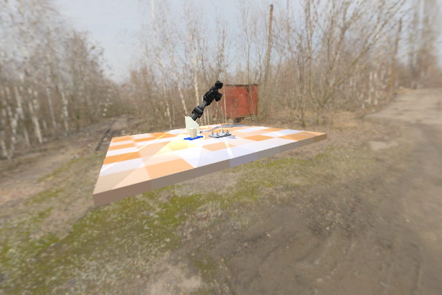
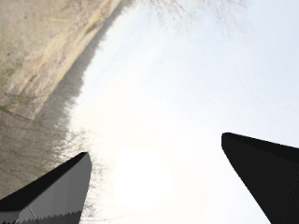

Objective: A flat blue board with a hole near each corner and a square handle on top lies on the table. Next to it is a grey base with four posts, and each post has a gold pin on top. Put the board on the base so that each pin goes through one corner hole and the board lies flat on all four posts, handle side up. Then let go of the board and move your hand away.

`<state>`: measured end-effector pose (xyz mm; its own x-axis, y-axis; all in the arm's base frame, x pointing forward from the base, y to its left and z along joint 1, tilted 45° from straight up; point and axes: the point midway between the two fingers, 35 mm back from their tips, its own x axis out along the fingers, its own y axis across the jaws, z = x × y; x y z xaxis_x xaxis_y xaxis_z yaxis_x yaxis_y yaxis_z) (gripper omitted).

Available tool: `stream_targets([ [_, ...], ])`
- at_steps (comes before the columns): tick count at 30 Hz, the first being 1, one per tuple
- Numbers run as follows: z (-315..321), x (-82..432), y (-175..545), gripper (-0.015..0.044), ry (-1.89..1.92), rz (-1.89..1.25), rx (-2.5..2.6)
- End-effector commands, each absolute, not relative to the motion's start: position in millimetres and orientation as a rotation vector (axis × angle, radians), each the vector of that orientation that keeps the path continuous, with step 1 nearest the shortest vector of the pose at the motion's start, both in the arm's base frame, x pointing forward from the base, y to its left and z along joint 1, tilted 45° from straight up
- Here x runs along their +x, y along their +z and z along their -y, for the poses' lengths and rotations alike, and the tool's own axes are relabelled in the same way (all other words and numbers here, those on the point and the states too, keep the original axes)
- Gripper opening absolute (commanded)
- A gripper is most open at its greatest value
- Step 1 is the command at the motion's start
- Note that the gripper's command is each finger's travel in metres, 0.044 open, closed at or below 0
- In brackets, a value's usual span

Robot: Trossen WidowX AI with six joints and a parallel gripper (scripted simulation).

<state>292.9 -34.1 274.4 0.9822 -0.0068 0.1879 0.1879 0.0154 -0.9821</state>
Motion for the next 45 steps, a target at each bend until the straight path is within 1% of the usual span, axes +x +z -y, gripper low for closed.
stream_targets([
  [1, 35, 295, 272, 0.0426, -0.142, 0.134, -1.546],
  [2, 37, 300, 266, 0.0440, -0.111, 0.103, -1.535],
  [7, 54, 336, 198, 0.0440, 0.178, -0.198, -1.377],
  [13, 68, 343, 111, 0.0440, 0.483, -0.557, -1.076],
  [21, 71, 308, 24, 0.0440, 0.788, -0.987, -0.527],
  [28, 66, 259, -15, 0.0440, 0.957, -1.299, 0.059],
  [31, 65, 252, -18, 0.0440, 0.982, -1.350, 0.189],
  [41, 65, 254, -19, 0.0440, 0.983, -1.352, 0.193],
  [45, 42, 251, -42, 0.0440, 0.984, -1.351, 0.193],
])
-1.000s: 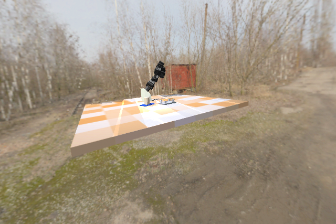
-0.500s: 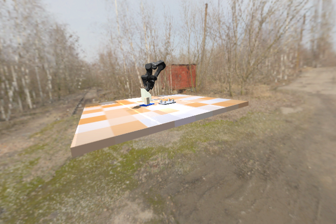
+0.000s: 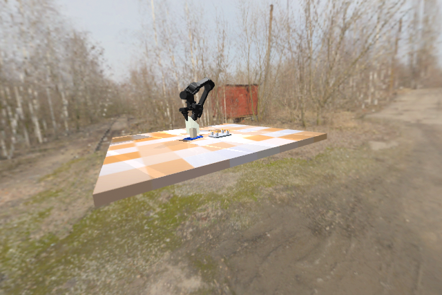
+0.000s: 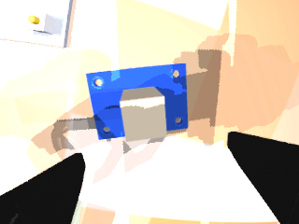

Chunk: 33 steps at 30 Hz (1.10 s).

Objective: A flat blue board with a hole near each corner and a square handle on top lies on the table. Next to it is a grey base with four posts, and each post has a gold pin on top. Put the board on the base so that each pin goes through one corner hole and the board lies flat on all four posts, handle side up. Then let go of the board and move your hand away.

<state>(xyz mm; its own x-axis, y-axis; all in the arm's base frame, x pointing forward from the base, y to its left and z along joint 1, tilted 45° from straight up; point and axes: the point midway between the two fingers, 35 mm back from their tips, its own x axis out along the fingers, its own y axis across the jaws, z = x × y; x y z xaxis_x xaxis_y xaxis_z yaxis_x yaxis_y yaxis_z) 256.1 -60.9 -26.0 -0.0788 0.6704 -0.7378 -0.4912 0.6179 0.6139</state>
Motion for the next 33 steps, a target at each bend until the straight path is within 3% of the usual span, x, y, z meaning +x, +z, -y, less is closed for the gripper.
stream_targets([
  [1, 40, 250, -44, 0.0440, 0.984, -1.351, 0.194],
  [33, 6, 249, -81, 0.0440, 0.984, -1.349, 0.194],
])
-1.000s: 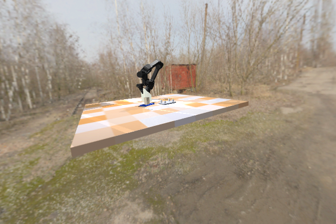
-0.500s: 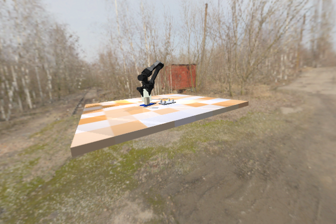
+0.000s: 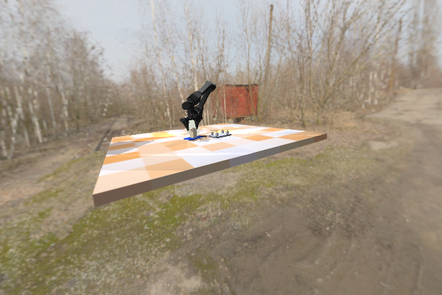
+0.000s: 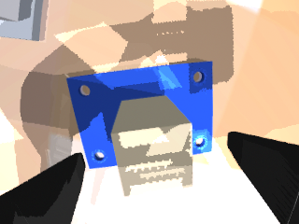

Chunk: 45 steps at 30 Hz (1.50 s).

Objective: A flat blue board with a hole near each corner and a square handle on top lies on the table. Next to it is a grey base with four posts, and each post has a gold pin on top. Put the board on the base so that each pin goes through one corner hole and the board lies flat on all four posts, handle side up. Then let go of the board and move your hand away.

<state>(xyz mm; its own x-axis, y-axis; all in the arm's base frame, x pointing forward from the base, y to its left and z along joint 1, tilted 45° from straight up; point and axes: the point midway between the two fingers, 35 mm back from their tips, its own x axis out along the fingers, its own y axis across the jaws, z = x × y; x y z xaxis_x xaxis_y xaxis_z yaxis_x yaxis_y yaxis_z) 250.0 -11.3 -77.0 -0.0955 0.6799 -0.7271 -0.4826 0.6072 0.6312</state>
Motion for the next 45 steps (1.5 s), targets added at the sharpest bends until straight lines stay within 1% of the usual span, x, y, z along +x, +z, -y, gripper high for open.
stream_targets([
  [1, 5, 249, -82, 0.0440, 0.984, -1.349, 0.194],
  [21, -15, 244, -102, 0.0440, 0.987, -1.348, 0.196],
  [32, -15, 244, -102, 0.0151, 0.987, -1.348, 0.196],
  [38, -15, 244, -102, 0.0111, 0.987, -1.348, 0.196],
  [42, -13, 245, -99, 0.0006, 0.986, -1.348, 0.196],
  [45, -8, 247, -95, 0.0000, 0.985, -1.349, 0.195],
])
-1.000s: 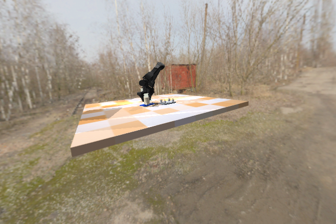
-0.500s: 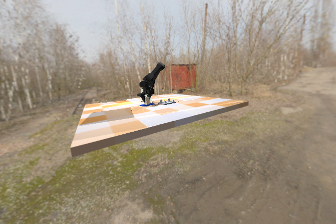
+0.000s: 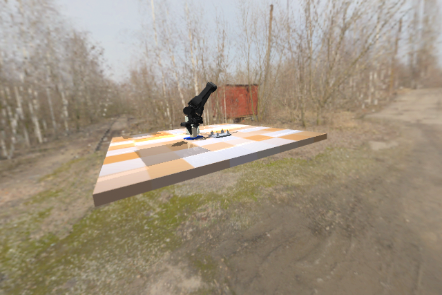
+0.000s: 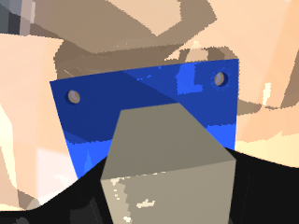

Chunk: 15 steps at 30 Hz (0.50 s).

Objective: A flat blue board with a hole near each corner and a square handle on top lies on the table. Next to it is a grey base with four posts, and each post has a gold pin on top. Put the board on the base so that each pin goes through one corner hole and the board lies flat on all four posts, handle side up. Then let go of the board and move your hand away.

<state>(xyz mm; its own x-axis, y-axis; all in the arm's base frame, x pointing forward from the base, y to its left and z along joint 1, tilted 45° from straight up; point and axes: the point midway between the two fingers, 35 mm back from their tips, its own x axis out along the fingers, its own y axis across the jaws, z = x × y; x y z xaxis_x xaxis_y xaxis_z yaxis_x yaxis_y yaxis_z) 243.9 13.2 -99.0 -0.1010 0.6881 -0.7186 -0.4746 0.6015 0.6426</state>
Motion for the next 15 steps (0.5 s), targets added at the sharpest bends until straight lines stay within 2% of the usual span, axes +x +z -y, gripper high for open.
stream_targets([
  [1, -6, 248, -93, 0.0000, 0.985, -1.349, 0.195],
  [15, 19, 253, -69, 0.0000, 0.982, -1.350, 0.192],
])
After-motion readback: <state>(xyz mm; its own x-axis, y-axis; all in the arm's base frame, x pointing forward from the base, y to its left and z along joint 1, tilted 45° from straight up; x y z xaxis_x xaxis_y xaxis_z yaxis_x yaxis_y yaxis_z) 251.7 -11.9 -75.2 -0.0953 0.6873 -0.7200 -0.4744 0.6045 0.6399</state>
